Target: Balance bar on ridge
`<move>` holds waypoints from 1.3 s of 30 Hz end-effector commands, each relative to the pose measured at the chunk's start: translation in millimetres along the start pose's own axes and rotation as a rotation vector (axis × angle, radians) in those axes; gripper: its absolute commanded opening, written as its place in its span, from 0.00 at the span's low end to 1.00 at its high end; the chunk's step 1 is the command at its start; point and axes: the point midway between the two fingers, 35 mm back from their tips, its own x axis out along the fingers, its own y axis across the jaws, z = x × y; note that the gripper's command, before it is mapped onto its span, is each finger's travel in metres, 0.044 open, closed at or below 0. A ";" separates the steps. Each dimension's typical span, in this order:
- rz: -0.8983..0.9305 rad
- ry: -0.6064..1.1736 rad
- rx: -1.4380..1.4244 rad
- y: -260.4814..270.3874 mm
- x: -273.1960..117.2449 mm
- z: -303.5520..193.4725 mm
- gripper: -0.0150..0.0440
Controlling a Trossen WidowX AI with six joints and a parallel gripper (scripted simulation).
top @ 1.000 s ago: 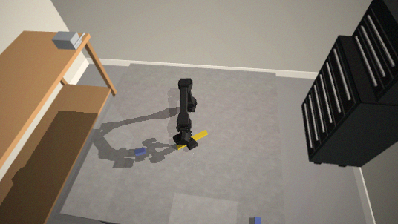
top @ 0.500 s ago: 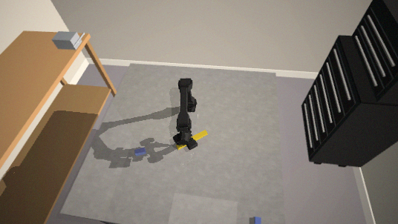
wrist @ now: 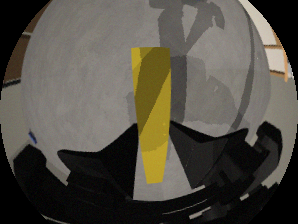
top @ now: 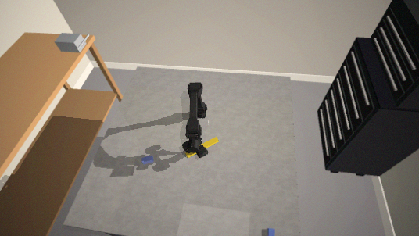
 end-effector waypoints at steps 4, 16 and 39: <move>0.000 0.000 0.000 0.0 0.1 0.0 0.57; 0.000 0.000 0.000 0.0 0.1 0.0 0.79; 0.000 0.000 0.000 0.3 -99.9 0.0 1.00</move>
